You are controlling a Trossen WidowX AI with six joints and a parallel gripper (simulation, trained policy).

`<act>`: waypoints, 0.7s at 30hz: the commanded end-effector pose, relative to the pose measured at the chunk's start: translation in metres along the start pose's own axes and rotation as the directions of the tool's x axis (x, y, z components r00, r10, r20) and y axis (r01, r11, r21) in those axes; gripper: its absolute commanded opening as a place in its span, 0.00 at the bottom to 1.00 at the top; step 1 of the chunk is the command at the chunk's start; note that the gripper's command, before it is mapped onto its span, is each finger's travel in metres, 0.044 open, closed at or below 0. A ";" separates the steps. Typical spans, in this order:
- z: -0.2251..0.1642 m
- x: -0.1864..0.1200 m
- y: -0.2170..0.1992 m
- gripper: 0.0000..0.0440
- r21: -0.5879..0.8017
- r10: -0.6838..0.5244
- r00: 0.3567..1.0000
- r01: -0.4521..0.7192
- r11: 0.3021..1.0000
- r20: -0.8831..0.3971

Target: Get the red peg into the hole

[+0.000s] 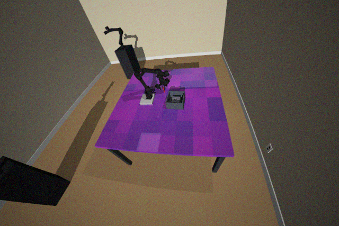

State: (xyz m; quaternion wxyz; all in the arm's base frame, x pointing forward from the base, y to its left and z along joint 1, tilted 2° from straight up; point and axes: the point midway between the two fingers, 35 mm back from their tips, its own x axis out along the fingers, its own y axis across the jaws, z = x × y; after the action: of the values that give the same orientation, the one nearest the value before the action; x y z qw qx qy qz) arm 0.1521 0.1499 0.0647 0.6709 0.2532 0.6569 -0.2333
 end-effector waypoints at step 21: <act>0.008 0.055 -0.017 0.04 -0.016 -0.150 0.988 0.150 0.989 0.043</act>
State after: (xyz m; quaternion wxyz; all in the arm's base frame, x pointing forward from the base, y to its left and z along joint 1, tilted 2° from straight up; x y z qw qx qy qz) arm 0.1503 0.1370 0.0117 0.6704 0.2033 0.6607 -0.2697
